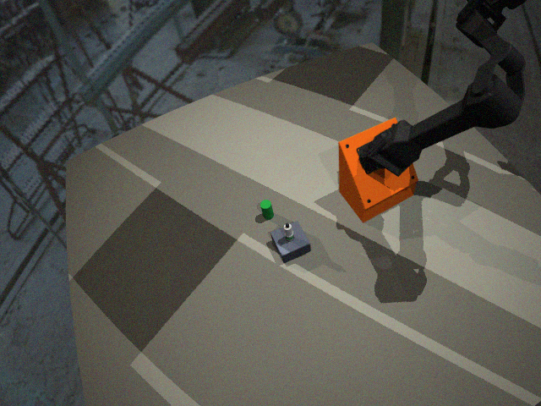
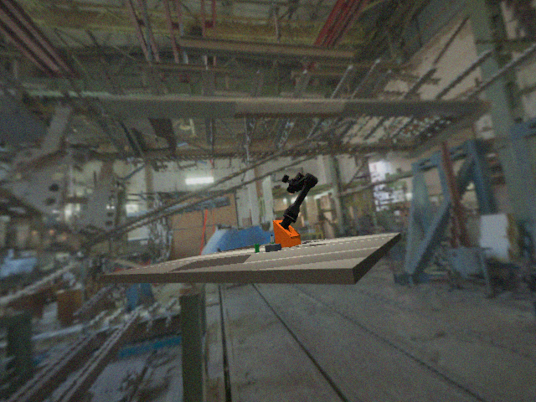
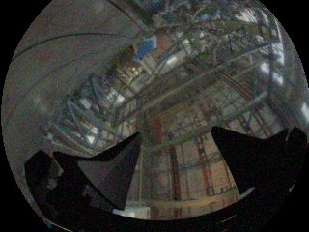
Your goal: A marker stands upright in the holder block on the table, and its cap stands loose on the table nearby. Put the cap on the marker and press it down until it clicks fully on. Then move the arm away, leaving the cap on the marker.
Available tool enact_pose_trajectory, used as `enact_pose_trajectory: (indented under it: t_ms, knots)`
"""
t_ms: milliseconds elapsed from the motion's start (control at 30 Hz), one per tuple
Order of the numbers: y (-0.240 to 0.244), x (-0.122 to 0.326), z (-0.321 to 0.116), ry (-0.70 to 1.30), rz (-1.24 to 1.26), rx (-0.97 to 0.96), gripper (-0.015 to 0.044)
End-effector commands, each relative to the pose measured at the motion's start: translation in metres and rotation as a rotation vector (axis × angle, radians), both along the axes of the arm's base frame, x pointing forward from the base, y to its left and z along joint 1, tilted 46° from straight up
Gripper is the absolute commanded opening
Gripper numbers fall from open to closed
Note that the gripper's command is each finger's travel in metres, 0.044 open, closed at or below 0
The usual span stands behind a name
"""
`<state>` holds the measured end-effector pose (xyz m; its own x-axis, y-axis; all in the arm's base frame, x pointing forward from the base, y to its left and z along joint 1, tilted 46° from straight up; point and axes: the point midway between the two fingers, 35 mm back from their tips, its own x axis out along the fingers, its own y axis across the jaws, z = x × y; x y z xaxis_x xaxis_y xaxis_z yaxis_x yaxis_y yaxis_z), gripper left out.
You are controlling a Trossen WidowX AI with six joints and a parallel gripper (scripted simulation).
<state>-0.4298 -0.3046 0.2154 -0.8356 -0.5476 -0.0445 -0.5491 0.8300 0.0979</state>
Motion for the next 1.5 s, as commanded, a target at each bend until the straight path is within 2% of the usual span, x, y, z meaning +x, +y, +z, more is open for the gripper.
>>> enact_pose_trajectory:
  t_ms: [0, 167, 200, 433, 667, 800, 967, 1100, 1333, 1467]
  knots:
    - [-0.002, 0.001, -0.001, 0.001, 0.007, 0.010, 0.0374]
    - [-0.057, 0.046, -0.035, 0.043, 0.198, 0.269, 0.0243]
    - [-0.069, 0.058, -0.043, 0.059, 0.246, 0.327, 0.0235]
    - [-0.132, 0.150, -0.092, 0.215, 0.596, 0.682, 0.0235]
    - [-0.164, 0.251, -0.134, 0.433, 0.954, 0.942, 0.0235]
    - [-0.170, 0.309, -0.154, 0.531, 1.137, 1.016, 0.0235]
    - [-0.168, 0.355, -0.170, 0.649, 1.303, 1.088, 0.0235]
    - [-0.154, 0.390, -0.195, 0.669, 1.379, 1.160, 0.0235]
    - [-0.132, 0.460, -0.220, 0.958, 1.696, 1.251, 0.0235]
    - [-0.102, 0.519, -0.238, 1.246, 1.984, 1.256, 0.0235]
